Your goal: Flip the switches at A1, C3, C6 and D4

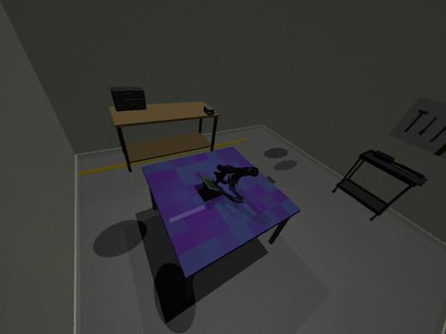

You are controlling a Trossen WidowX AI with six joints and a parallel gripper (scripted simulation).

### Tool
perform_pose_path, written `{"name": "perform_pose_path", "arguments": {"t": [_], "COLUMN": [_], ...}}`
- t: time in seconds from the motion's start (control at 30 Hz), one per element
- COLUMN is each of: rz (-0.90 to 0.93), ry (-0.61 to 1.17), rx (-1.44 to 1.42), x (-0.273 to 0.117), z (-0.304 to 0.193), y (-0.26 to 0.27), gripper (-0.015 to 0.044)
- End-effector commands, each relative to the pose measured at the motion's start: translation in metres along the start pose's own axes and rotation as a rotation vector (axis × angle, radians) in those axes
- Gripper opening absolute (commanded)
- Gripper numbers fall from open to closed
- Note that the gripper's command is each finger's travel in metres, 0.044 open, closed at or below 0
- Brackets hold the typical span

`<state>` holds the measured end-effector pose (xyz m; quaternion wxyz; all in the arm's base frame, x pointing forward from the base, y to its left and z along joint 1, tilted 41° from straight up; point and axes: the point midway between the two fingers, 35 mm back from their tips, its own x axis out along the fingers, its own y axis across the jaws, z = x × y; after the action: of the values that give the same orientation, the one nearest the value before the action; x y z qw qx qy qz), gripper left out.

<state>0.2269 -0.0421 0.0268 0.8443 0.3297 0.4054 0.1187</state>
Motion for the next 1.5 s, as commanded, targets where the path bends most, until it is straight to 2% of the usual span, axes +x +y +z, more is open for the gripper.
{"name": "perform_pose_path", "arguments": {"t": [0.0,0.8,0.87,1.1,1.33,1.47], "rz": [-0.005,-0.005,-0.004,-0.008,-0.008,-0.008], "ry": [0.001,0.001,0.001,-0.021,-0.022,-0.023], "rx": [0.005,0.005,0.000,0.006,0.006,0.005], "x": [0.001,0.004,-0.002,-0.060,-0.062,-0.068], "z": [0.000,0.000,0.000,-0.003,-0.001,0.039], "y": [-0.001,-0.001,-0.002,-0.002,-0.001,0.007], "gripper": [0.0000,0.0000,0.0000,0.0000,0.0000,0.0000]}}
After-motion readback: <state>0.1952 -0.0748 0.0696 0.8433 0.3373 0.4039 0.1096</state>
